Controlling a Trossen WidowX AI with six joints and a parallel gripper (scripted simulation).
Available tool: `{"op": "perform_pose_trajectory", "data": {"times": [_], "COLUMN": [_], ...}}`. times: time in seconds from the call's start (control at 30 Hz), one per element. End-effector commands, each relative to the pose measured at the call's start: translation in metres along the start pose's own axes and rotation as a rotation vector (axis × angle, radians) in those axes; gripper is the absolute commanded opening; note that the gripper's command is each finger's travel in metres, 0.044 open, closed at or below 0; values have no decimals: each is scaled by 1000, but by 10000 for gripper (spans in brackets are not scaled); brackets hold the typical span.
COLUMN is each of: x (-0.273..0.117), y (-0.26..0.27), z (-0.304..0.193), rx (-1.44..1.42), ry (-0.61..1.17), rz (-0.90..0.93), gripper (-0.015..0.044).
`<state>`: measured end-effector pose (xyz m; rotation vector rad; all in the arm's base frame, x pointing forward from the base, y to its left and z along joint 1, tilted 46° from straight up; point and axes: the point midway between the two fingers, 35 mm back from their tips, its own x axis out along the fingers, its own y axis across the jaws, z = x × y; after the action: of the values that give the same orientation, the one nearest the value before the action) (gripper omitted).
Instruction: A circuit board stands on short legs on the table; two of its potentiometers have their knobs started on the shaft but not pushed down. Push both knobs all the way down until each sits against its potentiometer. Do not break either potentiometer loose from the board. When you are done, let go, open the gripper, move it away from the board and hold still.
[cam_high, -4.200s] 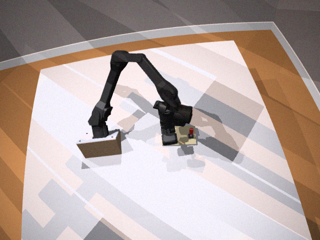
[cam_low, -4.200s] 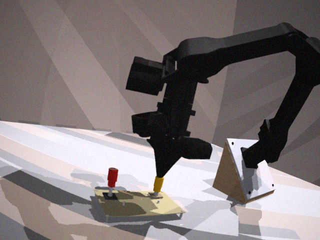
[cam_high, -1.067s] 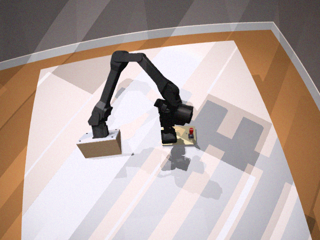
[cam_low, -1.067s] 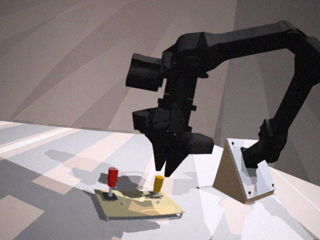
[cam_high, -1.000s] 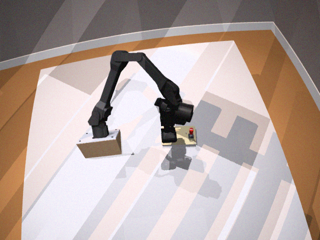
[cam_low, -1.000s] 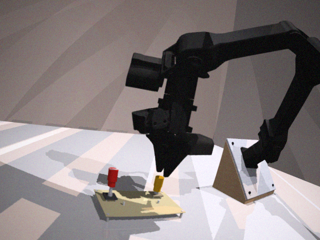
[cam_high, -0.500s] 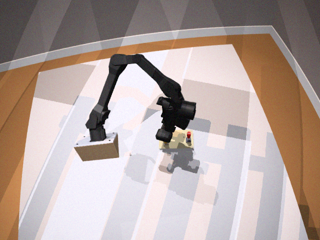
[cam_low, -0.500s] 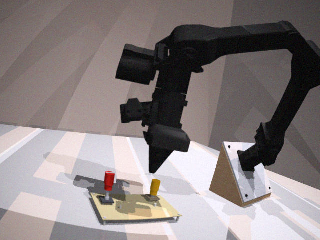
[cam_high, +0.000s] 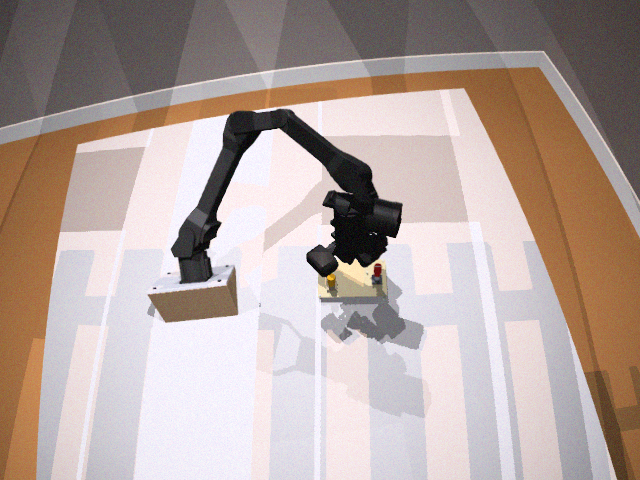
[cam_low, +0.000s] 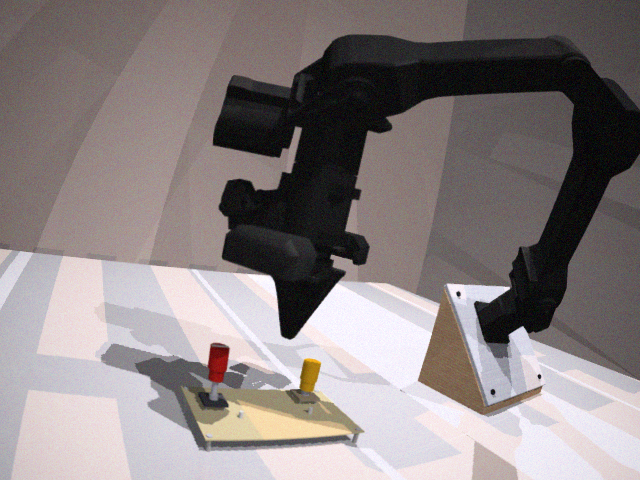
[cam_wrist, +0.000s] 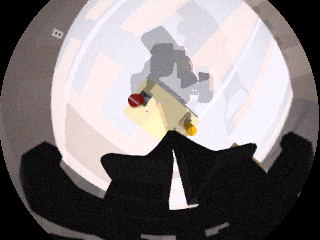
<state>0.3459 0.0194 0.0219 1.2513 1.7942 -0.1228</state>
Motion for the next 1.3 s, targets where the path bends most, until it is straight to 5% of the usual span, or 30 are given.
{"op": "perform_pose_trajectory", "data": {"times": [0.0, 1.27], "x": [-3, -22], "y": [4, 35], "z": [6, 31], "rx": [152, 1465], "ry": [0, 12], "rz": [0, -6], "gripper": [0, 0]}}
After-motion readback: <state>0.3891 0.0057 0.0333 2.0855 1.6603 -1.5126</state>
